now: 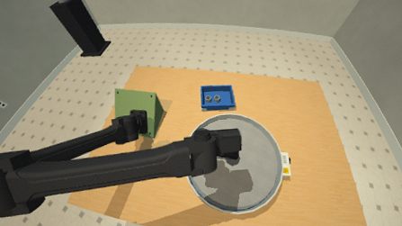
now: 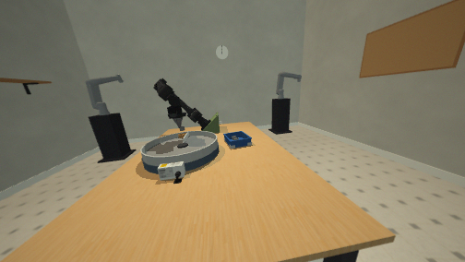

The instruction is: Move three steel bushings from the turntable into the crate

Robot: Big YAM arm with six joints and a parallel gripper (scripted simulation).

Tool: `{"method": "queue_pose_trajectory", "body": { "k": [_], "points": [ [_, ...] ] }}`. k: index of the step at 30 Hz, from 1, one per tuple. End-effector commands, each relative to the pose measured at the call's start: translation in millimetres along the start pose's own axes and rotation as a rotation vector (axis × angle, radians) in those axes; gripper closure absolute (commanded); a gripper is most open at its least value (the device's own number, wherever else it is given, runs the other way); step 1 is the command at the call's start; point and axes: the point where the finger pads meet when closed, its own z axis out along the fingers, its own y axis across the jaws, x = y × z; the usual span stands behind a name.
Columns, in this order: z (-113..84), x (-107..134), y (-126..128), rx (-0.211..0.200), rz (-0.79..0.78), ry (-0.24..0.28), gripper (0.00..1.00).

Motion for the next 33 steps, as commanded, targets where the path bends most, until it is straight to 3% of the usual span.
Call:
{"method": "queue_pose_trajectory", "body": {
  "k": [1,28,33],
  "points": [
    [-7.6,-5,-2,-0.003,0.017,-0.010,1.00],
    [-7.6,-5,-1,-0.002,0.015,-0.010,1.00],
    [-7.7,-8,11,-0.004,0.003,-0.014,1.00]
  ]
}}
